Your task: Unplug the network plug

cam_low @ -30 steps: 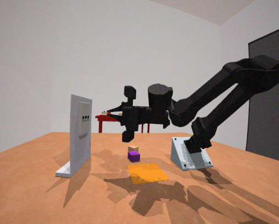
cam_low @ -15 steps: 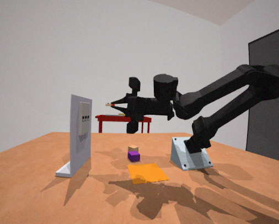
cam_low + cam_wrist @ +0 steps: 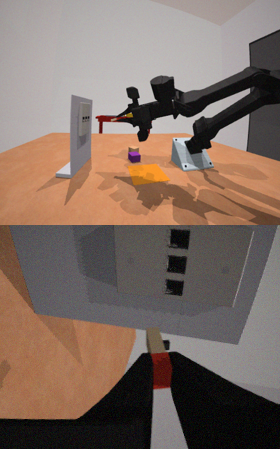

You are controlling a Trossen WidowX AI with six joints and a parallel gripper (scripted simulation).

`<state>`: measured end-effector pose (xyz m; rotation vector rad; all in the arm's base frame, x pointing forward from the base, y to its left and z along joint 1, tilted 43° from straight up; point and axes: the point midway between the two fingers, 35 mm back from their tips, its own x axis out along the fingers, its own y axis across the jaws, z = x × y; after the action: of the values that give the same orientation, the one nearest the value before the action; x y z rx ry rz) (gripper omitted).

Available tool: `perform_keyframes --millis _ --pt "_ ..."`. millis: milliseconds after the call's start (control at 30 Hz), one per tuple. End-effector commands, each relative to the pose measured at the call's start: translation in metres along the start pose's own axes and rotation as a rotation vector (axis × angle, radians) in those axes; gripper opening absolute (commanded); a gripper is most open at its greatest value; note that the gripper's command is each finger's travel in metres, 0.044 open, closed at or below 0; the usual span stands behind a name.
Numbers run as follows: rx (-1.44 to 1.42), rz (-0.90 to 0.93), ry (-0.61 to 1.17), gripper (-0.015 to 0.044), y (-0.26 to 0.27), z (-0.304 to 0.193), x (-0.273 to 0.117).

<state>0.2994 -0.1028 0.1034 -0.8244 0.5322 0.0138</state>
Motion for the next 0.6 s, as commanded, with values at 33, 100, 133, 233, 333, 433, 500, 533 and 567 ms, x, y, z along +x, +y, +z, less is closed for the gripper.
perform_keyframes --millis 33,100,133,233,333,433,500,533,567 --pt "-0.031 0.087 -0.013 0.0 0.013 0.0 -0.005" --pt "-0.041 0.13 -0.018 0.0 0.02 -0.001 -0.007" --pt "-0.045 0.151 -0.022 0.0 0.024 -0.001 -0.008" --pt "-0.058 0.214 -0.033 0.0 0.035 -0.002 -0.013" --pt "-0.067 0.275 -0.048 0.0 0.045 -0.002 -0.019" --pt "-0.073 0.335 -0.065 0.0 0.055 -0.001 -0.025" --pt "-0.075 0.375 -0.078 0.0 0.062 -0.001 -0.03" --pt "-0.075 0.395 -0.085 0.0 0.065 0.0 -0.032" --pt "-0.076 0.414 -0.092 0.0 0.068 0.0 -0.035"
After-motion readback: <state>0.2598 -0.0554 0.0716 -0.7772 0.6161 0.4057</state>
